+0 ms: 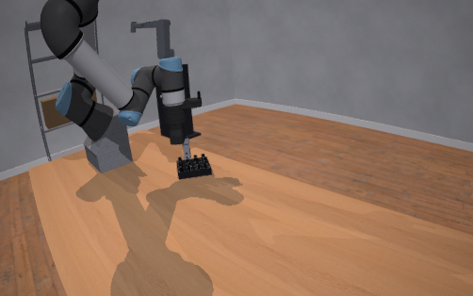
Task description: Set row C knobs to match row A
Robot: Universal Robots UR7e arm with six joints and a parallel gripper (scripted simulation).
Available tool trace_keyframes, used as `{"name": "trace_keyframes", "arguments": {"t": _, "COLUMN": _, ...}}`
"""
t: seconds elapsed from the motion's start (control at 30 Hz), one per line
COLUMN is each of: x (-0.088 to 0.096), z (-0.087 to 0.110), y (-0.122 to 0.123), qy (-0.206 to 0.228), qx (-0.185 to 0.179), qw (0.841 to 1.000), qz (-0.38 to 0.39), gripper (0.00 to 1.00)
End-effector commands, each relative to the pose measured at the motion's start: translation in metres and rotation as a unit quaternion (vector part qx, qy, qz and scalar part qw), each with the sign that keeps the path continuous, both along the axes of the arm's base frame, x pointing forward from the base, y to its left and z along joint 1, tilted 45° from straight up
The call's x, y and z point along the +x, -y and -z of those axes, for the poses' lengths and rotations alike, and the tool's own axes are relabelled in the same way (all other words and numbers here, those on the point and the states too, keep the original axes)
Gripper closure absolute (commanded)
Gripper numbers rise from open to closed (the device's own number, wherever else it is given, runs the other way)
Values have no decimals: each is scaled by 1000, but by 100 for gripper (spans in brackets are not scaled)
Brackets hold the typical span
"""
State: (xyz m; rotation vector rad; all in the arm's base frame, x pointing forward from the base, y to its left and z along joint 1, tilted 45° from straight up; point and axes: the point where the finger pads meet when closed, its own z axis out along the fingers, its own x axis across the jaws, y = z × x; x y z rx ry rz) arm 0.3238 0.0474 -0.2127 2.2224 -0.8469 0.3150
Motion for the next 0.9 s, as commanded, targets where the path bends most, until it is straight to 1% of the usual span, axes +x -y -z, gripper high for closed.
{"name": "trace_keyframes", "arguments": {"t": 0.0, "x": -2, "z": -1, "y": 1, "qy": -30, "qx": 2, "qw": 999, "qz": -29, "gripper": 70}}
{"name": "trace_keyframes", "arguments": {"t": 0.47, "x": -2, "z": 0, "y": 1, "qy": -58, "qx": 4, "qw": 997, "qz": -57, "gripper": 70}}
{"name": "trace_keyframes", "arguments": {"t": 0.87, "x": -2, "z": 0, "y": 1, "qy": -66, "qx": 4, "qw": 996, "qz": -66, "gripper": 70}}
